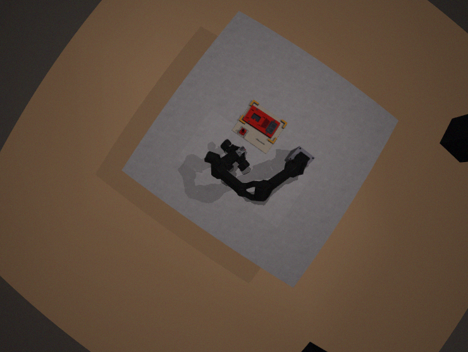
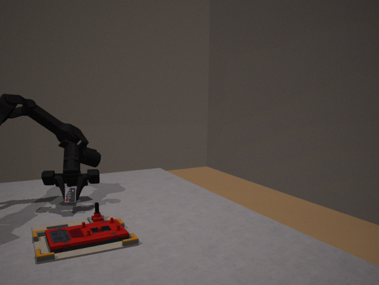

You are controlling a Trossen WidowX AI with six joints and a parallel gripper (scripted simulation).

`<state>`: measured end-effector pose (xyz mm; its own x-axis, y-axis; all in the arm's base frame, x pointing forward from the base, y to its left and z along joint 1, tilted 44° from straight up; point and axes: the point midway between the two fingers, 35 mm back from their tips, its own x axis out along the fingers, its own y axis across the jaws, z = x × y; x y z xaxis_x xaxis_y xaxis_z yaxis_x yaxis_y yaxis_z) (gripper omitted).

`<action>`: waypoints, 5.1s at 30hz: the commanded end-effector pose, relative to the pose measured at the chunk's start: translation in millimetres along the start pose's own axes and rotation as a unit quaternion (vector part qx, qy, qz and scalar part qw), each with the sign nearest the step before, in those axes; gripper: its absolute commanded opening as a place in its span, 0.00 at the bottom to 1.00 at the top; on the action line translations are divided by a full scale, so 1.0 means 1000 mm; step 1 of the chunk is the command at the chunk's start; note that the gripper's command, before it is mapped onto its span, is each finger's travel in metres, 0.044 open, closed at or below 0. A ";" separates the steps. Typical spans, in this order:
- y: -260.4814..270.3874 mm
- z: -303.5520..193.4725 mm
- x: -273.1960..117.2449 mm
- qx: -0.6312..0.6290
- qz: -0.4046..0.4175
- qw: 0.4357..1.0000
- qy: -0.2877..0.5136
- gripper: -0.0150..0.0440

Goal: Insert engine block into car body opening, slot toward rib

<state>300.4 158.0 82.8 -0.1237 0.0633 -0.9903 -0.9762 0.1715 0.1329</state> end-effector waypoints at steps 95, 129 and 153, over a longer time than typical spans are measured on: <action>-0.002 0.016 -0.015 0.279 0.030 0.958 -0.055 1.00; -0.004 0.006 -0.013 0.741 0.159 0.643 -0.111 1.00; -0.003 -0.003 -0.015 0.912 0.274 0.296 -0.076 1.00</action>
<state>305.2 154.9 94.0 -0.0458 0.5688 -0.8212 0.8763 0.4174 0.2403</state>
